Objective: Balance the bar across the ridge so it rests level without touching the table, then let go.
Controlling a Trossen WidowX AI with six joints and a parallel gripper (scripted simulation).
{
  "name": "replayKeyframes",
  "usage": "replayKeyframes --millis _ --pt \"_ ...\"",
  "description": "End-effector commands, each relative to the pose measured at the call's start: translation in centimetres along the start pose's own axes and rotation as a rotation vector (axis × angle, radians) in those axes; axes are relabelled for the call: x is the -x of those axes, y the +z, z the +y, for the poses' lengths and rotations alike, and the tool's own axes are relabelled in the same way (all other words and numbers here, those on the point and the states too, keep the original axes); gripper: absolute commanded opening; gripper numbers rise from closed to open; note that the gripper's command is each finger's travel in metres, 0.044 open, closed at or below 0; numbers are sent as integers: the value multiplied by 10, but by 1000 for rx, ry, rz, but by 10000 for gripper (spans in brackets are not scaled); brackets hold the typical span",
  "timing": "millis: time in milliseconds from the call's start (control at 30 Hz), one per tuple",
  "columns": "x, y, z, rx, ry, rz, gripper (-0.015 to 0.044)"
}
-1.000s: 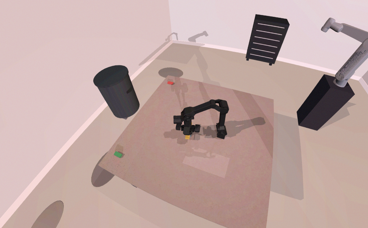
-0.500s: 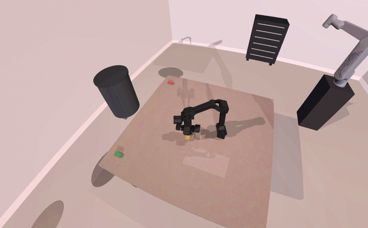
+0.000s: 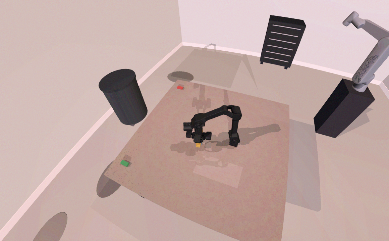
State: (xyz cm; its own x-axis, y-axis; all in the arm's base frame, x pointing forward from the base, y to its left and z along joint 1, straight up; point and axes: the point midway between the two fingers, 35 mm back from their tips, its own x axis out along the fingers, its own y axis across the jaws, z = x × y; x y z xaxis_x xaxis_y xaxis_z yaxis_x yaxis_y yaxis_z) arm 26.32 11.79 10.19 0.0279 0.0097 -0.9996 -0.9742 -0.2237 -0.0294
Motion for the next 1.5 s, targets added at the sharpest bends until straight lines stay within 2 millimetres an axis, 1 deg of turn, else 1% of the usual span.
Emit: replayKeyframes --millis 0,1467 --pt "-1 0 0 -2 -1 -3 0" --pt "-4 0 0 -2 -1 -3 0"
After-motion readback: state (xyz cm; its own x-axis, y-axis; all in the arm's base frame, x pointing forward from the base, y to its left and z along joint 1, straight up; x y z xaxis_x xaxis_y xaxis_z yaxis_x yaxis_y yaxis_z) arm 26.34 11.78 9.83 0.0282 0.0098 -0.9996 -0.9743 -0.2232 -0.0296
